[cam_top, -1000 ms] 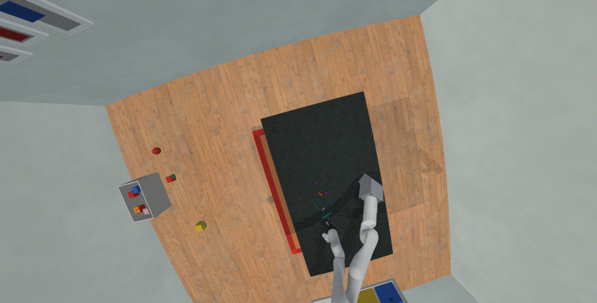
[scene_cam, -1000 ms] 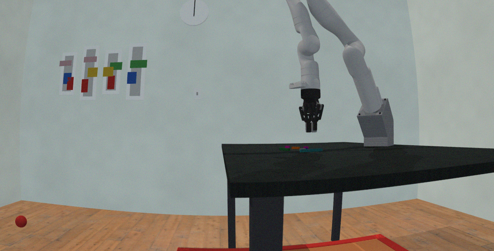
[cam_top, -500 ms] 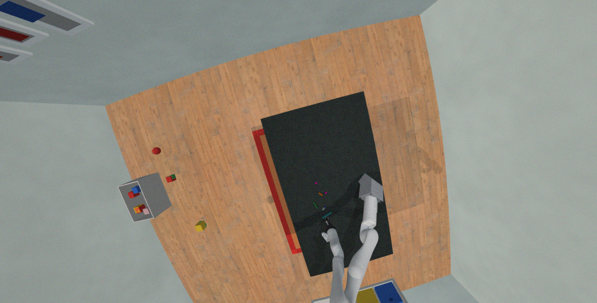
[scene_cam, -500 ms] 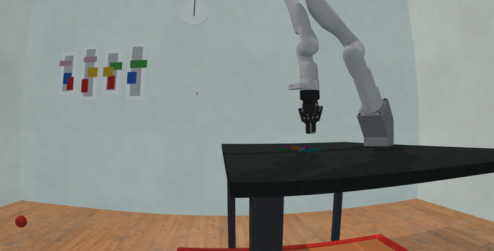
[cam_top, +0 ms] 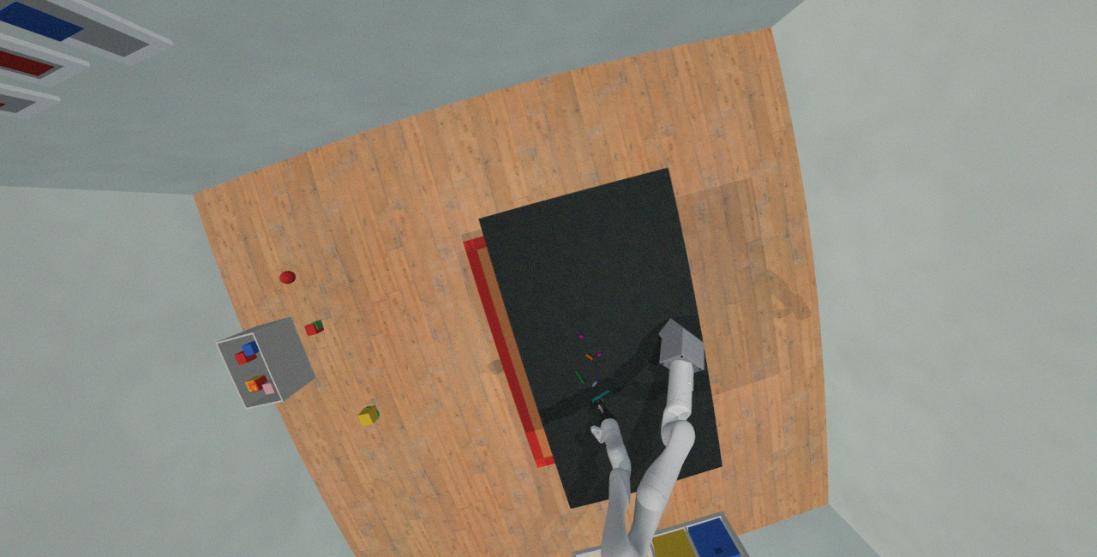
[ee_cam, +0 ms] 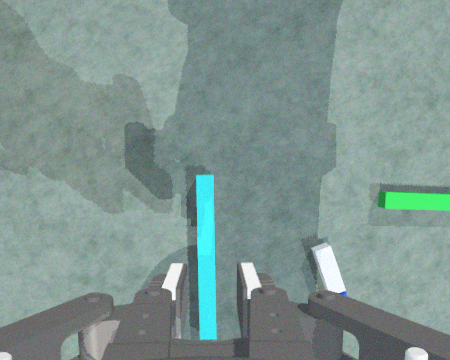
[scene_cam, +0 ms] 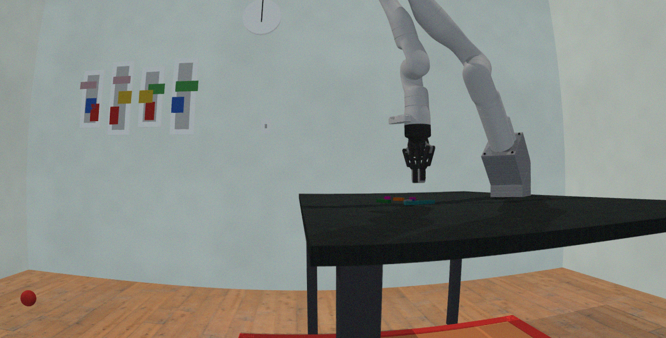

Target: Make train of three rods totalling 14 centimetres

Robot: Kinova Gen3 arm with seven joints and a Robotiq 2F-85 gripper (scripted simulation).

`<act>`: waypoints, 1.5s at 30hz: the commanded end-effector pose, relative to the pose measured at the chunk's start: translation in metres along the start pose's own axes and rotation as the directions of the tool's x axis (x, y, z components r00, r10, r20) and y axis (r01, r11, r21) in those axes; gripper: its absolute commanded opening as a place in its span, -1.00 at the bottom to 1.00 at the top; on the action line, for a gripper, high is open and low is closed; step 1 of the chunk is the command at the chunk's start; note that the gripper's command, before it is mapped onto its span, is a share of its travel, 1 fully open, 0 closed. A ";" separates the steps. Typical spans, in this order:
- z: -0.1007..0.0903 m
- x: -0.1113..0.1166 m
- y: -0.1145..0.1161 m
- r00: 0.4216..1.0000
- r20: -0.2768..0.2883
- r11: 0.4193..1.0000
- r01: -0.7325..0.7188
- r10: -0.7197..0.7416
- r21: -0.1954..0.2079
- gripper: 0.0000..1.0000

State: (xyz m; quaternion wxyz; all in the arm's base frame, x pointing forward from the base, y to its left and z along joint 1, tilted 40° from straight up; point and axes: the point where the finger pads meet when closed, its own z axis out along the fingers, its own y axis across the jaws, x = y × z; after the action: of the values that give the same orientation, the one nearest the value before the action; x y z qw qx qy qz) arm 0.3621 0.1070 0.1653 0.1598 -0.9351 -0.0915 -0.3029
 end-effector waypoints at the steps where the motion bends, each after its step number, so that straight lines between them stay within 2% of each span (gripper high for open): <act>1: 0.001 -0.002 -0.004 1.000 0.001 1.000 0.011 -0.011 0.003 -0.52; 12: 0.013 -0.002 -0.004 1.000 -0.004 1.000 0.013 -0.013 -0.002 -0.52; 27: 0.038 -0.002 -0.004 1.000 -0.004 1.000 0.013 -0.013 -0.002 -0.52; 45: 0.041 -0.002 -0.004 1.000 -0.004 1.000 0.013 -0.013 -0.002 -0.52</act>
State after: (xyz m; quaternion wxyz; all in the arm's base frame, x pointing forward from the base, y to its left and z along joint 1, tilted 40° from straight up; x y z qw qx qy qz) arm 0.3818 0.1251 0.1332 0.1569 -0.9341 -0.0970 -0.3057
